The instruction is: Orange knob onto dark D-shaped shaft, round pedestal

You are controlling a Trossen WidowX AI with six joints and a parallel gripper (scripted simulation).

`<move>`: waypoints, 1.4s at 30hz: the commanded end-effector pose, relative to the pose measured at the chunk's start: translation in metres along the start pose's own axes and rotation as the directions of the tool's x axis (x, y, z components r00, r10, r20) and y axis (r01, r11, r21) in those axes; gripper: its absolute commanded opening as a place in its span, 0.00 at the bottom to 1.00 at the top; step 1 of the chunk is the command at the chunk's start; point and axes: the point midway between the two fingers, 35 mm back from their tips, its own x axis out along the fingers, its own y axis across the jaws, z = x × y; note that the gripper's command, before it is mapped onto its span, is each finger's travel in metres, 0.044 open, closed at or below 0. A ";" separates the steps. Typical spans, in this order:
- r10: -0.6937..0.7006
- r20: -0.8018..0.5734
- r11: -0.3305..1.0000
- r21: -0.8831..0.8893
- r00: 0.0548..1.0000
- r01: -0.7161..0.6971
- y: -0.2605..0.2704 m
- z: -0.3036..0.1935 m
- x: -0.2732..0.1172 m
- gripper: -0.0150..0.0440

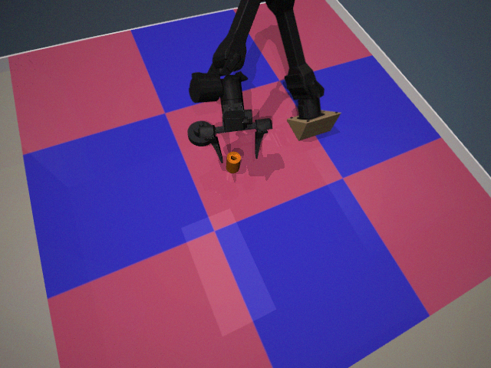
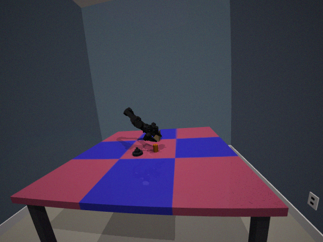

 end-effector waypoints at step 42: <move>-0.147 -0.785 0.318 0.539 0.602 0.780 0.000 0.018 -0.027 1.00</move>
